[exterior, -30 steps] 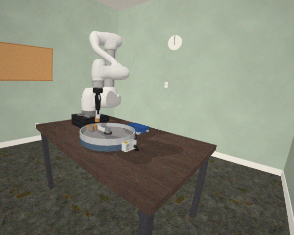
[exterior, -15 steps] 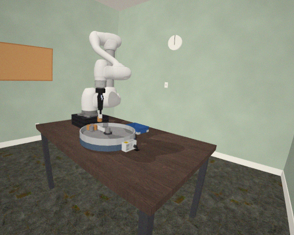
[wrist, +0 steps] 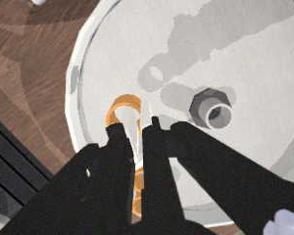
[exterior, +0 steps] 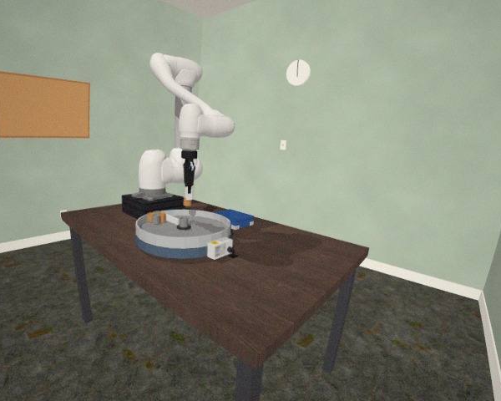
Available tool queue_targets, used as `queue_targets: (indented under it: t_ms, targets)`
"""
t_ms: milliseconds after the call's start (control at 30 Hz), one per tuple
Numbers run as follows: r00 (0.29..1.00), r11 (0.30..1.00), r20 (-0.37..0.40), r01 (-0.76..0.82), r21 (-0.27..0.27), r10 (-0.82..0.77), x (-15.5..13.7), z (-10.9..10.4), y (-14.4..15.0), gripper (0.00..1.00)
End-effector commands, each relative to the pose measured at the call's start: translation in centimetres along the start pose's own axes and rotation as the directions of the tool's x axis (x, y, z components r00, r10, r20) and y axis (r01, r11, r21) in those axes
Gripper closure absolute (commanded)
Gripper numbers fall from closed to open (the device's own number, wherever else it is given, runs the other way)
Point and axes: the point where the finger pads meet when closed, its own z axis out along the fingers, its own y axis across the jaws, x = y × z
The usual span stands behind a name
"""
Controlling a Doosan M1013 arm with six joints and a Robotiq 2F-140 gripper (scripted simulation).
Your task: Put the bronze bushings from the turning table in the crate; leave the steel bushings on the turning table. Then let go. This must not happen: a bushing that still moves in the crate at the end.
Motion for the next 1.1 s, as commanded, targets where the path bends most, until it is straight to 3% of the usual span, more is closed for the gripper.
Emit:
queue_targets:
  t_ms: [0, 233, 300, 733, 1067]
  targets:
    - [1.000, 1.000, 0.003, -0.002, 0.000, 0.002, 4.2, 0.0, -0.6, 1.00]
    - [1.000, 1.000, 0.003, -0.002, 0.000, 0.002, 10.6, 0.0, -1.8, 1.00]
    - [1.000, 1.000, 0.003, -0.002, 0.000, 0.002, 10.6, 0.0, -1.8, 1.00]
    - [1.000, 1.000, 0.003, -0.002, 0.000, 0.002, 23.4, 0.1, -4.0, 1.00]
    - [1.000, 1.000, 0.003, -0.002, 0.000, 0.002, 26.8, 0.1, -4.6, 1.00]
